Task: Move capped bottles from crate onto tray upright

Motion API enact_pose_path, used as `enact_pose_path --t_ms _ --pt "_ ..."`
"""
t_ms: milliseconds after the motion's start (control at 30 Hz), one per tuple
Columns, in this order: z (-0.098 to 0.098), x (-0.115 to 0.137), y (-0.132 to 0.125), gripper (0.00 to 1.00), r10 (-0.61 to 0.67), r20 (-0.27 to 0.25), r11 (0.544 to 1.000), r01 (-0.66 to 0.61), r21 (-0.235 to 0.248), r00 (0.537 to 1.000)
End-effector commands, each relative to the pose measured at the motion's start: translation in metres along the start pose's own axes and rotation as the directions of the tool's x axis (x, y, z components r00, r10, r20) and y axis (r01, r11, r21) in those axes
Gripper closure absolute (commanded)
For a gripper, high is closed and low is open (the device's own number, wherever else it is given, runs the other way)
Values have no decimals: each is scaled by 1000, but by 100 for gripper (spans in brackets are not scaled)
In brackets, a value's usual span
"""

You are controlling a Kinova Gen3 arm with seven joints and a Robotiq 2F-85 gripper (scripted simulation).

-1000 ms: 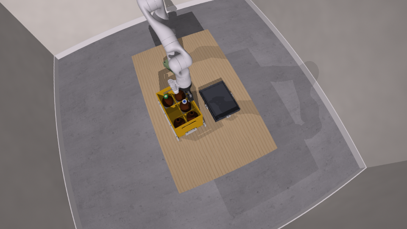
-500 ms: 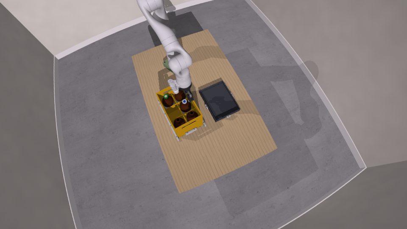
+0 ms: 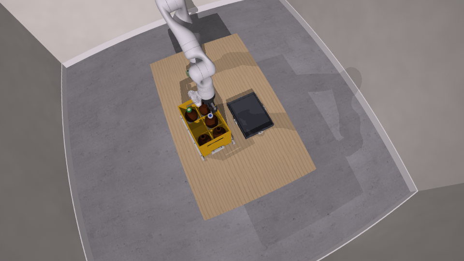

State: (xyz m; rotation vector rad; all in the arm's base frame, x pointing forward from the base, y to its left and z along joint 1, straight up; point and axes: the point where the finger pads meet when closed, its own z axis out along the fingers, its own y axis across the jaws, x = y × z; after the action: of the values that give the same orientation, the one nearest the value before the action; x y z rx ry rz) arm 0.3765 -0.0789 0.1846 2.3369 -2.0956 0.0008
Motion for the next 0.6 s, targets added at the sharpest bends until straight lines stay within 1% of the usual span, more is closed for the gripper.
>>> enact_pose_path --t_ms 0,200,267,300,567 --pt "-1 8 9 40 -36 2 999 36 8 999" --pt "1 20 25 40 -112 1 994 112 9 994" --pt "1 20 25 40 -112 1 994 112 9 994" --pt "2 20 24 40 -121 -4 993 121 0 993" --pt "4 40 41 40 -222 -4 975 222 2 975"
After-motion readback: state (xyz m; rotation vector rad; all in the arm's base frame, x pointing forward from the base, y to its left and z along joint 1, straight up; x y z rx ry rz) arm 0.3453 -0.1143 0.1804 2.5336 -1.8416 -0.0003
